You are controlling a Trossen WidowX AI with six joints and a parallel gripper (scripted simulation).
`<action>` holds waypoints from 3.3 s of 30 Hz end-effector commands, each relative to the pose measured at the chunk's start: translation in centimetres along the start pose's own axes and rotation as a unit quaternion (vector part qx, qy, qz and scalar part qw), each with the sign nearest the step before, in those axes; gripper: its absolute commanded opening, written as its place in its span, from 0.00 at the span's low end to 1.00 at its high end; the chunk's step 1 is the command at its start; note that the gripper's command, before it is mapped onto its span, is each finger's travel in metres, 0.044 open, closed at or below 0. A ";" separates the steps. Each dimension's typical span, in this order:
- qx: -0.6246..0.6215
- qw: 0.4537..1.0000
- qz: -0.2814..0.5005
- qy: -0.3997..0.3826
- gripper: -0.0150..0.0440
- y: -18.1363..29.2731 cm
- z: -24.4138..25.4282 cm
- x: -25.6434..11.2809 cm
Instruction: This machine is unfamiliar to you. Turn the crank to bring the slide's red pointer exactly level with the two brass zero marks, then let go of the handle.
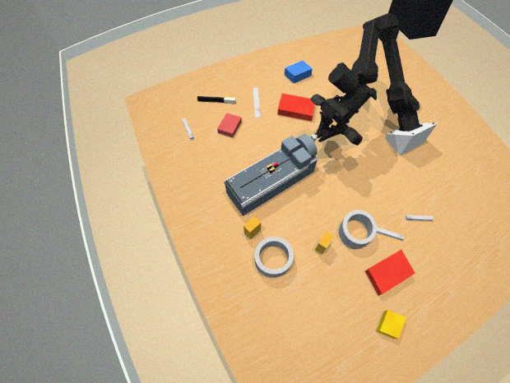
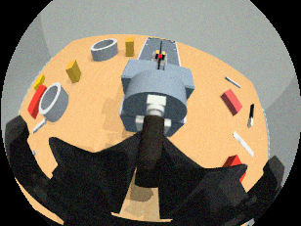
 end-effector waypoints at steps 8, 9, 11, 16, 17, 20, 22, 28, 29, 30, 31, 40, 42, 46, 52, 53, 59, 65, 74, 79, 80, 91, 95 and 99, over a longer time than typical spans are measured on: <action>-0.006 1.000 -0.004 -0.012 0.25 0.0 1.0 0.1; -0.006 1.000 -0.004 -0.012 0.25 0.0 1.1 0.1; -0.006 1.000 -0.004 -0.012 0.25 0.0 1.1 0.1; -0.006 1.000 -0.004 -0.012 0.25 0.1 1.2 0.1; -0.006 1.000 -0.004 -0.012 0.25 0.1 1.3 0.2; -0.006 1.000 -0.004 -0.012 0.25 0.1 1.4 0.2; -0.005 1.000 -0.004 -0.012 0.25 0.1 1.4 0.2; -0.005 1.000 -0.004 -0.012 0.25 0.2 1.6 0.3; -0.005 1.000 -0.004 -0.012 0.25 0.2 1.6 0.3; -0.005 1.000 -0.004 -0.012 0.25 0.2 1.6 0.3; -0.005 1.000 -0.004 -0.012 0.25 0.2 1.7 0.3; -0.005 1.000 -0.004 -0.012 0.25 0.3 1.9 0.5; -0.005 1.000 -0.004 -0.012 0.25 0.4 2.0 0.5; -0.005 1.000 -0.004 -0.012 0.25 0.4 2.1 0.6; -0.005 1.000 -0.004 -0.012 0.25 0.6 2.3 0.8; -0.005 1.000 -0.004 -0.012 0.25 0.6 2.3 0.8; -0.005 1.000 -0.004 -0.012 0.25 0.7 2.5 1.0; -0.005 1.000 -0.004 -0.012 0.25 0.9 2.7 1.2; -0.006 1.000 -0.004 -0.012 0.25 1.2 2.9 1.6; -0.006 1.000 -0.004 -0.012 0.25 1.5 3.0 1.8; -0.006 1.000 -0.004 -0.012 0.25 1.6 3.1 1.9; -0.006 1.000 -0.004 -0.012 0.25 2.3 3.1 2.7; -0.006 1.000 -0.004 -0.012 0.25 2.6 3.0 3.0; -0.006 1.000 -0.004 -0.011 0.25 2.9 2.8 3.3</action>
Point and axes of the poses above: the point midway between the two fingers, 35 mm back from their tips, its own x axis out along the fingers, its own z axis across the jaws, y = z × x, the point moved 3 cm from there along -x, back along the fingers, and after that the axes turned 6 degrees about -x, right-handed, at the moved point
